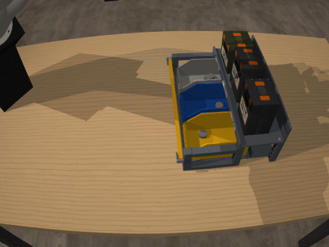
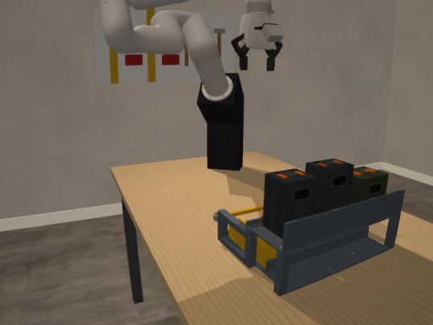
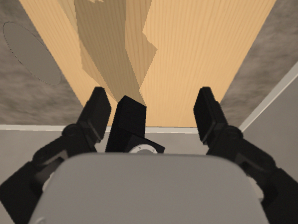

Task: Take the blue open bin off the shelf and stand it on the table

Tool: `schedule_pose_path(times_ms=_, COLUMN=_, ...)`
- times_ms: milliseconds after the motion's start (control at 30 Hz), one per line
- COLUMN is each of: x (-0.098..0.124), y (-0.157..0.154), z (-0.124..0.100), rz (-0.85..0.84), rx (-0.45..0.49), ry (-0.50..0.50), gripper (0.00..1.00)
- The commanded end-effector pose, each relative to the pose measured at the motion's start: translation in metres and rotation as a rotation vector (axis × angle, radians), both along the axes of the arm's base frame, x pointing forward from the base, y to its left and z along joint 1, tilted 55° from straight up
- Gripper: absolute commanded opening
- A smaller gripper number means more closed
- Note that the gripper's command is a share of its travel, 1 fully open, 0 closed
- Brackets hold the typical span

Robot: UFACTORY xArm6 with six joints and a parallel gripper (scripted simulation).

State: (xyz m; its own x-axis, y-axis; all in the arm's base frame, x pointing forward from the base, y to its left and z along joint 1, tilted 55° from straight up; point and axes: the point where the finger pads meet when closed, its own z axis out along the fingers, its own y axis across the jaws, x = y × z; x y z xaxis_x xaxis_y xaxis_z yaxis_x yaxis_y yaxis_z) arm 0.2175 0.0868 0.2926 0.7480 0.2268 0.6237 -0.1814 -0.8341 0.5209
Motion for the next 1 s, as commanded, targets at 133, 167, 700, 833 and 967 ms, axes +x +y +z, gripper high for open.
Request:
schedule_pose_path(times_ms=133, x=-0.021, y=0.017, z=0.02, rz=-0.001, rx=0.001, ry=-0.004, gripper=1.0)
schedule_pose_path(times_ms=167, x=-0.021, y=0.017, z=0.02, rz=-0.001, rx=0.001, ry=-0.004, gripper=1.0)
schedule_pose_path(times_ms=700, x=-0.053, y=0.042, z=0.048, rz=-0.001, rx=0.001, ry=-0.003, gripper=1.0)
schedule_pose_path(times_ms=833, x=-0.053, y=0.042, z=0.048, rz=-0.001, rx=0.001, ry=-0.003, gripper=1.0)
schedule_pose_path(times_ms=967, x=-0.059, y=0.047, z=0.054, rz=-0.001, rx=0.001, ry=-0.003, gripper=1.0)
